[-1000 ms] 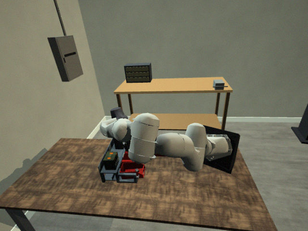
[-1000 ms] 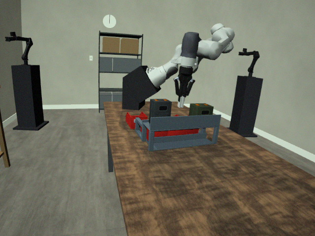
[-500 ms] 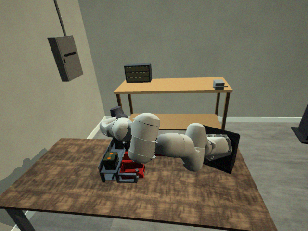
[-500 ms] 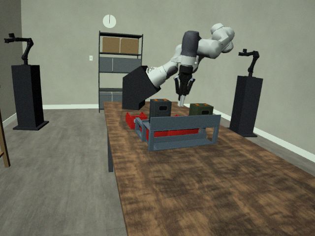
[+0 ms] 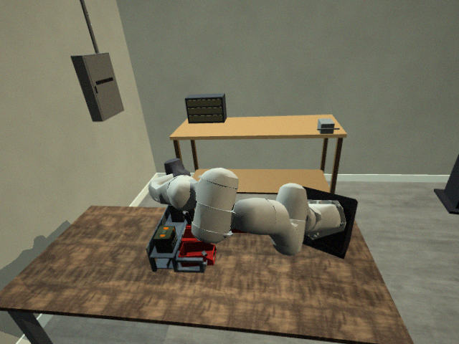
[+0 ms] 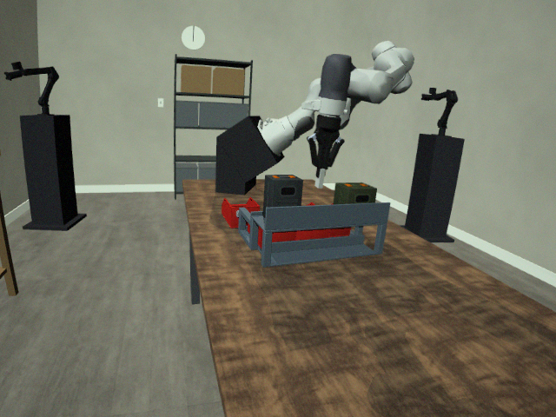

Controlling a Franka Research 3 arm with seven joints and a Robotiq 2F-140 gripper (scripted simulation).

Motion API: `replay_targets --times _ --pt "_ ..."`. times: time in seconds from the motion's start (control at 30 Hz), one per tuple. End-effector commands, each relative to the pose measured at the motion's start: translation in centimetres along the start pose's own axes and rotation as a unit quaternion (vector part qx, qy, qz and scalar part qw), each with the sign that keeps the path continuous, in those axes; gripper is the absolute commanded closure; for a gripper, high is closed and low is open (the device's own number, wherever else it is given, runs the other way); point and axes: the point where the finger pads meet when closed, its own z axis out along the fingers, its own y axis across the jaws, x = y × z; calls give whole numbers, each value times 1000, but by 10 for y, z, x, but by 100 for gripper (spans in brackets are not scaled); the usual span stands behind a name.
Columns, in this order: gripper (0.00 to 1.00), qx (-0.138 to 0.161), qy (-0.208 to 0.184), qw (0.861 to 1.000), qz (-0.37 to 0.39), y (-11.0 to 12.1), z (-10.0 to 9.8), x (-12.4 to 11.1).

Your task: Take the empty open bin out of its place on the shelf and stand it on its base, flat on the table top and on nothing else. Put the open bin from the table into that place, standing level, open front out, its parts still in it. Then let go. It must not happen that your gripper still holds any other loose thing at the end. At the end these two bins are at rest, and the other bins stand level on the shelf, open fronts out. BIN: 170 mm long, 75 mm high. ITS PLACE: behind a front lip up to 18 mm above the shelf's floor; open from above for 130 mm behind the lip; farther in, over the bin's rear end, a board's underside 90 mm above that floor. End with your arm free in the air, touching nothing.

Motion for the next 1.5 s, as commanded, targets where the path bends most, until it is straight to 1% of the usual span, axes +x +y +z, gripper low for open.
replay_targets --times 0.0,0.43,0.5,0.57,0.6,0.7,0.8,0.87,0.9,0.93,1.0,1.17,1.37,1.43,1.47 --pt "100 1 0 1000 1 0 -2 0" --pt "100 1 0 1000 3 0 -2 0" --pt "100 0 -3 1000 29 2 -1 4" --pt "100 -3 -9 994 106 8 2 14" --pt "100 -5 -14 987 159 13 5 23" --pt "100 -16 -17 978 208 28 16 57" --pt "100 -31 -18 964 262 40 28 95" --pt "100 -31 -18 964 262 40 28 95" --pt "100 -42 -17 950 309 43 31 106" --pt "100 -45 -17 945 325 45 34 114" --pt "100 -52 -20 932 358 47 36 123" --pt "100 -62 -29 897 436 48 37 125" --pt "100 -66 -41 855 513 48 37 125" --pt "100 -66 -41 855 513 48 37 125" --pt "100 -66 -44 835 544 48 37 125"
